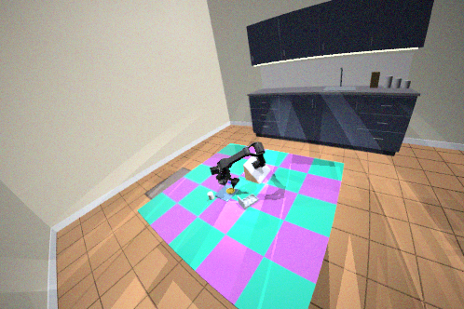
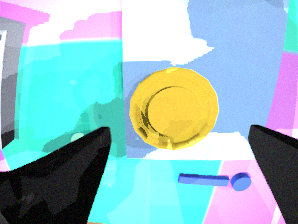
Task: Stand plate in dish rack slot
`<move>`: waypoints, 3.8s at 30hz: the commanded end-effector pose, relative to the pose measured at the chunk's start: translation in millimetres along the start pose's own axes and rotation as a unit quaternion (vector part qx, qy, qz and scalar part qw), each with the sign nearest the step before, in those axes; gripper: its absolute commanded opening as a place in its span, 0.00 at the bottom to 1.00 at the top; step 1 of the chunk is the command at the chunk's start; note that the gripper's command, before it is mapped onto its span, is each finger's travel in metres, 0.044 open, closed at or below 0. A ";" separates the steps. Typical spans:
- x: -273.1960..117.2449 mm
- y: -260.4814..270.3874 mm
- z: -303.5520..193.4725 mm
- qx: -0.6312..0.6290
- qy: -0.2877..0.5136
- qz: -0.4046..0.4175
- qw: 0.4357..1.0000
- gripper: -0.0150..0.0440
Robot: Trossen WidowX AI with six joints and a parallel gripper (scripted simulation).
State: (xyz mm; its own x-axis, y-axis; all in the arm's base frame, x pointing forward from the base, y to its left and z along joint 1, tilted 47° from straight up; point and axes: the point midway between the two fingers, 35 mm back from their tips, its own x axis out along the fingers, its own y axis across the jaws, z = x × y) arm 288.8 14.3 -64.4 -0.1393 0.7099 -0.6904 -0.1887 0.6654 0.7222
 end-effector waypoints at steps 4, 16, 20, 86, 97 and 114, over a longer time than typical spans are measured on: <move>12.8 0.1 -0.9 0.004 0.001 0.003 1.000 0.93; 32.4 0.4 -1.6 0.004 0.001 0.003 1.000 0.93; 38.9 0.6 -2.2 0.004 0.001 0.004 1.000 0.93; -121.7 -11.7 11.7 0.004 0.001 0.001 1.000 0.25; -128.9 15.4 13.9 0.100 -0.002 -0.002 0.995 0.25; -135.8 93.0 7.1 0.385 -0.012 -0.004 0.923 0.25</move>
State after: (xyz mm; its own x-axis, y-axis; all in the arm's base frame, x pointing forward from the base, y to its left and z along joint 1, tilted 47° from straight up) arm 302.2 -26.5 85.5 -0.1239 0.7019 -0.7014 0.4743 0.6628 0.5795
